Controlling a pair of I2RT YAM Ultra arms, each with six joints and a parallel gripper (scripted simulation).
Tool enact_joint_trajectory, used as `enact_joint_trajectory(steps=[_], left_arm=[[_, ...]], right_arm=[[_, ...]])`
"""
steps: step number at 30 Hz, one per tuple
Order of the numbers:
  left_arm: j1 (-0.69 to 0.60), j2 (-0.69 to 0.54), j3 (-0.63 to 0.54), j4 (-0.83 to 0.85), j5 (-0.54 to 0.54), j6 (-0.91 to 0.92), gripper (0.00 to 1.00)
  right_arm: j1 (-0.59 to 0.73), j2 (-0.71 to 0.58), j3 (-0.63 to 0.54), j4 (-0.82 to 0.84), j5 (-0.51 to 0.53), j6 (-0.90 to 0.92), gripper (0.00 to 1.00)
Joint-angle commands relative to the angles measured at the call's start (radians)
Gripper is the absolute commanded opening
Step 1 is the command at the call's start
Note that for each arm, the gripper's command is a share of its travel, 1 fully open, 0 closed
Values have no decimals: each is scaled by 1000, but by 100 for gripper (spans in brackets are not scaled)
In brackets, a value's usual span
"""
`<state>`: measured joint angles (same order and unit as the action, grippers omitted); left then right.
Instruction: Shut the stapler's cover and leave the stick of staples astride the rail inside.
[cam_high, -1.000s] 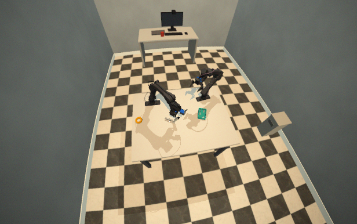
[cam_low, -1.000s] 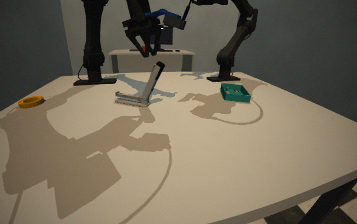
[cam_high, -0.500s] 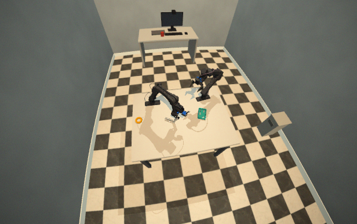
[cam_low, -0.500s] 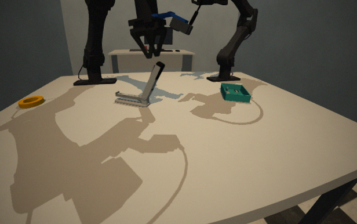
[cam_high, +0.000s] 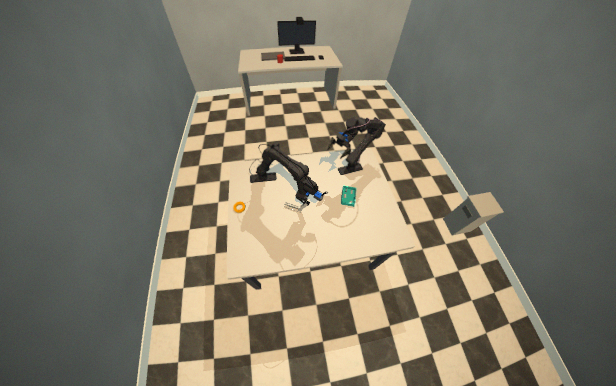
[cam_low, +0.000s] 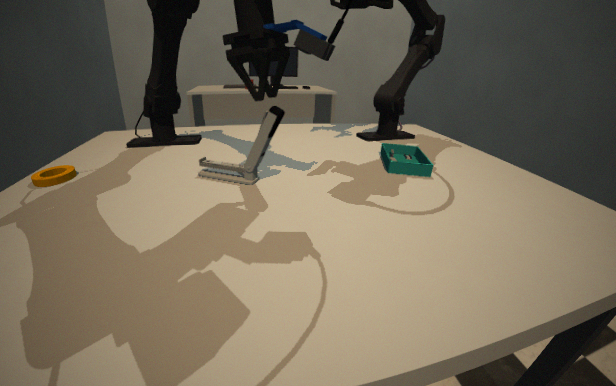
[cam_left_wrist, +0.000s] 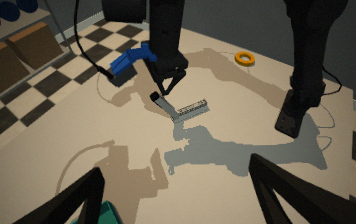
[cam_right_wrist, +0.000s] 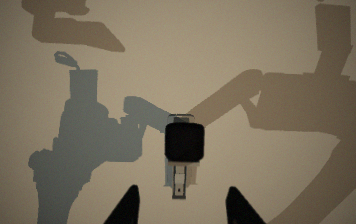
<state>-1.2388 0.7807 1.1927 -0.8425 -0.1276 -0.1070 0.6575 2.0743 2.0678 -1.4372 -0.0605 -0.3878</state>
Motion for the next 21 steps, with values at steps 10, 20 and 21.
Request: enact_joint_trajectory(steps=[10,20,21], left_arm=[[4,-6,25,7,3,0,100],[4,-6,25,7,3,0,100],[4,-6,25,7,3,0,100]], right_arm=[[12,-22,-68,87,5,8,50],[14,-23,-117,135,5,9,50],[14,-23,-122,141,5,10,50]])
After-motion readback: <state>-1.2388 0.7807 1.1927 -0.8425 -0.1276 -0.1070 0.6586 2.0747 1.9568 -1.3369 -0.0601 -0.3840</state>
